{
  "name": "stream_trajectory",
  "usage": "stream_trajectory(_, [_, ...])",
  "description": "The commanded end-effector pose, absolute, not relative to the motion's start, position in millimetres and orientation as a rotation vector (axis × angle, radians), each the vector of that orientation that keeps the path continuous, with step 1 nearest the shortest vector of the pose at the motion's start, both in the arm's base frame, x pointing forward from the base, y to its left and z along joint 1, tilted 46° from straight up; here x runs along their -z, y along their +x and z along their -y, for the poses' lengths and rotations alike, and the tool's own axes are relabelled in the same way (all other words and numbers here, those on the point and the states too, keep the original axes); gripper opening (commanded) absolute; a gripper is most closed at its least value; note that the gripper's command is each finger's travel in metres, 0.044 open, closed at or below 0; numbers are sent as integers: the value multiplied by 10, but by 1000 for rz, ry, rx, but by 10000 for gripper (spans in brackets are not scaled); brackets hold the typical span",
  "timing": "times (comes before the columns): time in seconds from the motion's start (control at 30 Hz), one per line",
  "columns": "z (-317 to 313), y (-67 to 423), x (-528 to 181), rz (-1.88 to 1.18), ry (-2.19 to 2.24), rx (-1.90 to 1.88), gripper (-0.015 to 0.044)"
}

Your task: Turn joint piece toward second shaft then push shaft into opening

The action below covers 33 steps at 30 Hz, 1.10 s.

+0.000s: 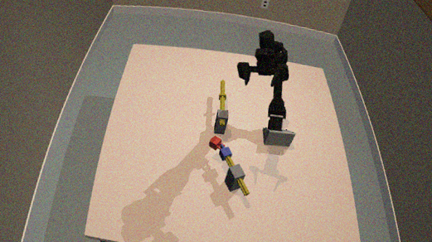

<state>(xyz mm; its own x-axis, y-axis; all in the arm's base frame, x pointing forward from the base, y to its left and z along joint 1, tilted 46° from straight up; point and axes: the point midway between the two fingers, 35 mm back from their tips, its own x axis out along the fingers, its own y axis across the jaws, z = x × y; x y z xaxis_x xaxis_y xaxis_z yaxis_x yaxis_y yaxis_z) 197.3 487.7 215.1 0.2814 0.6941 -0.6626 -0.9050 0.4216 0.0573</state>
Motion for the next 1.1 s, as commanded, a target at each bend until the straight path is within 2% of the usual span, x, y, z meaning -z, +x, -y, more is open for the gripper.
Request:
stream_trajectory(0.0, [-4751,2185,-1931,-765,-371,-989,440])
stream_trajectory(0.57, [-3878,2975,-1128,-1075,-425,-458,440])
stream_trajectory(1.07, [-2903,3379,-667,-1256,-494,47,440])
